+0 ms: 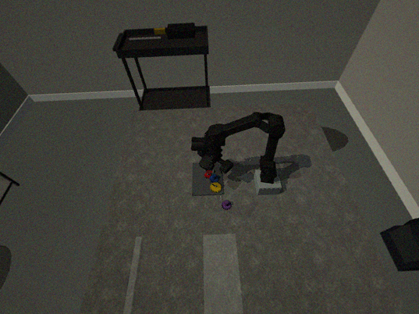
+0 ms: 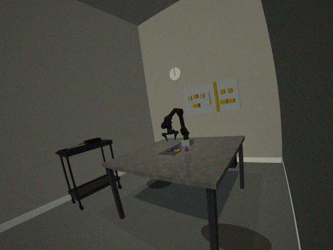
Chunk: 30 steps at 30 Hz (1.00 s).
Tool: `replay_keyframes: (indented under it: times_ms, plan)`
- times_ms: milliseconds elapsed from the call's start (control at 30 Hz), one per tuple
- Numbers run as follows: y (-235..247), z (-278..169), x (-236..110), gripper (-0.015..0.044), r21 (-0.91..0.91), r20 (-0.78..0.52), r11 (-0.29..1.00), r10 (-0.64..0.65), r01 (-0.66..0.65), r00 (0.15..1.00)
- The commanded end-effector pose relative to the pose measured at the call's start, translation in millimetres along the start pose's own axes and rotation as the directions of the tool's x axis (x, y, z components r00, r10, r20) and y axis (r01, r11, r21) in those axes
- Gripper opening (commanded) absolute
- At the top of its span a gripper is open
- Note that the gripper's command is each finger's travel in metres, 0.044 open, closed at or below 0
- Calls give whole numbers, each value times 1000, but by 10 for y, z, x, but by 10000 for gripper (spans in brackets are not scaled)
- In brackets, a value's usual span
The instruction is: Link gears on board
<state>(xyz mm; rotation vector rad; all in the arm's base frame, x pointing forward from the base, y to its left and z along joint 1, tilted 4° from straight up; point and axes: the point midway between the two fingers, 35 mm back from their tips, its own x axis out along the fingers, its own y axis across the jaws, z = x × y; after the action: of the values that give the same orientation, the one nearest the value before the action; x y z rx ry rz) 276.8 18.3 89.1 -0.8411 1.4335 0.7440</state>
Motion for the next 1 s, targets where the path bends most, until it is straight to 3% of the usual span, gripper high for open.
replay_keyframes:
  times_ms: [0,100,233,567,800,967]
  plan:
    - [-5,4,-11,440,4,2,1000,-2,2,1000]
    - [36,83,-26,440,4,3,1000,-1,1,1000]
    - [331,525,-117,440,4,11,1000,3,-3,1000]
    - [1510,1374,-352,440,3,20,1000,17,-17,1000]
    - [2444,1574,-487,440,3,17,1000,23,-23,1000]
    - [2481,1576,-491,440,3,16,1000,23,-23,1000]
